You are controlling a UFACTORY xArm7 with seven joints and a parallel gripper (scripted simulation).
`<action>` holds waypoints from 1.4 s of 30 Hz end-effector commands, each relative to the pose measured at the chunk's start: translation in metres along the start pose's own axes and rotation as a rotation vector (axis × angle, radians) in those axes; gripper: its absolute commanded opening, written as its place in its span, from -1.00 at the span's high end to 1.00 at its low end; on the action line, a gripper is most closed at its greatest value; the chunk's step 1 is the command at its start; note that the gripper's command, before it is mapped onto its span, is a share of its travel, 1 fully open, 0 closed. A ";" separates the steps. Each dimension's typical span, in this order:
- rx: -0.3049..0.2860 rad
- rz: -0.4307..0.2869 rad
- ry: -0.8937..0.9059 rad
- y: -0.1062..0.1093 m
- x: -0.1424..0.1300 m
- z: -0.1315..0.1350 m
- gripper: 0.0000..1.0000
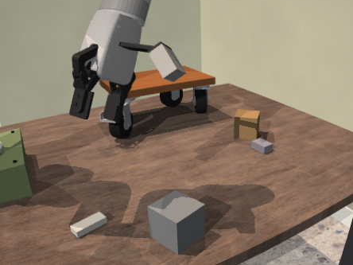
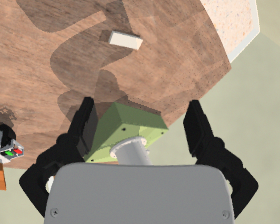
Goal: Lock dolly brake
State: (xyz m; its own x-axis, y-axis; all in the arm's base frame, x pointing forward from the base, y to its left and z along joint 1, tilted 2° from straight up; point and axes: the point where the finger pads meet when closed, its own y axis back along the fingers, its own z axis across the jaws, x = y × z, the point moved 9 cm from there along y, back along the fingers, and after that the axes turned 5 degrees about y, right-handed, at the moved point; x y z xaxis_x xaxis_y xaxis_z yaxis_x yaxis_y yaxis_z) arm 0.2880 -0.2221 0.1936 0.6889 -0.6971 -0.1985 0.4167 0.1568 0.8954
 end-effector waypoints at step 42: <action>0.386 0.180 0.039 0.096 -0.161 -0.199 1.00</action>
State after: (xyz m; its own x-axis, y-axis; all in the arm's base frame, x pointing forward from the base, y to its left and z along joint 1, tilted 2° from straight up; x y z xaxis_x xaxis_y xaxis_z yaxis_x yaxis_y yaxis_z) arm 0.3329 0.0110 0.2238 0.7559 -0.6522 -0.0563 0.0792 0.0057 0.9968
